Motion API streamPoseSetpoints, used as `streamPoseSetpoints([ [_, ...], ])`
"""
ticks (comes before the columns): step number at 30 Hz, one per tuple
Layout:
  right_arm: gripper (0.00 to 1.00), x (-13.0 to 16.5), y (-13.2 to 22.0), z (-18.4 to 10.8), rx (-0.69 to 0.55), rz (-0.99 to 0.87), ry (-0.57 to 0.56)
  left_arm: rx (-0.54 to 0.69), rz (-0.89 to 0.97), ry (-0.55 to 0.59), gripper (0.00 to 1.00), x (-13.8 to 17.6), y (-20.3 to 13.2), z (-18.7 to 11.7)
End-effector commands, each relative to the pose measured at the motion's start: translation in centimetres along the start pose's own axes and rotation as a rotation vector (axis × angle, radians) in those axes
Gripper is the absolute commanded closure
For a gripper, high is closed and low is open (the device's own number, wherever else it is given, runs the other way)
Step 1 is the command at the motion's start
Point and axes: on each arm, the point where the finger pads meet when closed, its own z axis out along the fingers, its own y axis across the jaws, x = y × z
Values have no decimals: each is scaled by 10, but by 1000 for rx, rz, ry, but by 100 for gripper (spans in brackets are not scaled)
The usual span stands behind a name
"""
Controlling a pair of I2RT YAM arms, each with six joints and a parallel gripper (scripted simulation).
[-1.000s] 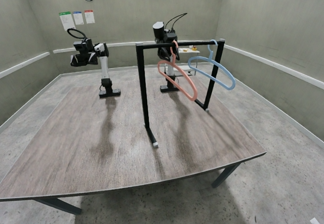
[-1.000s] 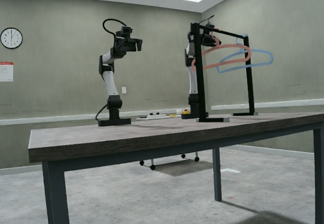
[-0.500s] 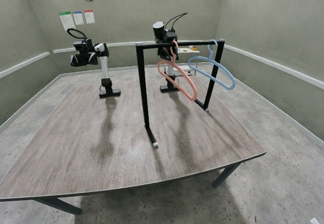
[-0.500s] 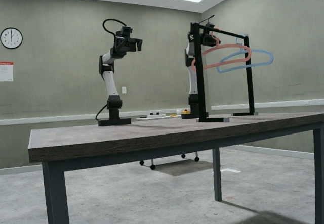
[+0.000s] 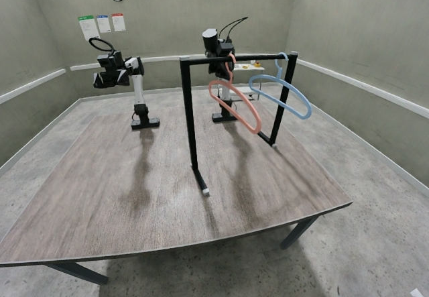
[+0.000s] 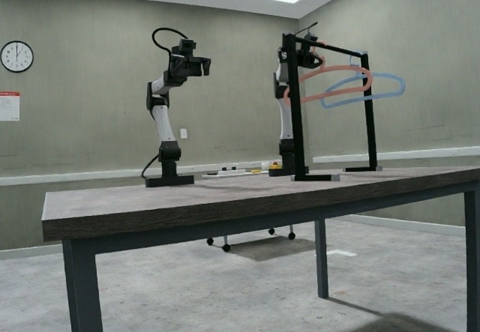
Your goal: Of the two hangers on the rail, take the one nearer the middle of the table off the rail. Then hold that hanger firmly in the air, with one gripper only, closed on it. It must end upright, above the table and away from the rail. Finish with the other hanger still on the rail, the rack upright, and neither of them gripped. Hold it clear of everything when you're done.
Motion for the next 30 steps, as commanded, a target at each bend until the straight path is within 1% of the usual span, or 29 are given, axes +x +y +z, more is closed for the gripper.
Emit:
streamPoseSetpoints([
  [1,0,-7,0,-2,-1,-2,-19,14,-19,-22,88,-8,1,-4],
  [4,0,-7,0,-2,-1,-2,-19,14,-19,-22,88,-8,1,-4],
  [5,0,-7,0,-2,-1,-2,-19,14,-19,-22,99,-8,1,-4],
  [25,0,-7,0,-2,-1,-2,-19,14,-19,-22,99,-8,1,-4],
  [26,0,-7,0,-2,-1,-2,-19,22,-21,-30,99,-14,-3,0],
  [27,0,-7,0,-2,-1,-2,-19,16,-6,-9,99,-9,-2,0],
  [30,0,-7,0,-2,-1,-2,-19,16,-7,-8,99,-14,-2,-2],
])
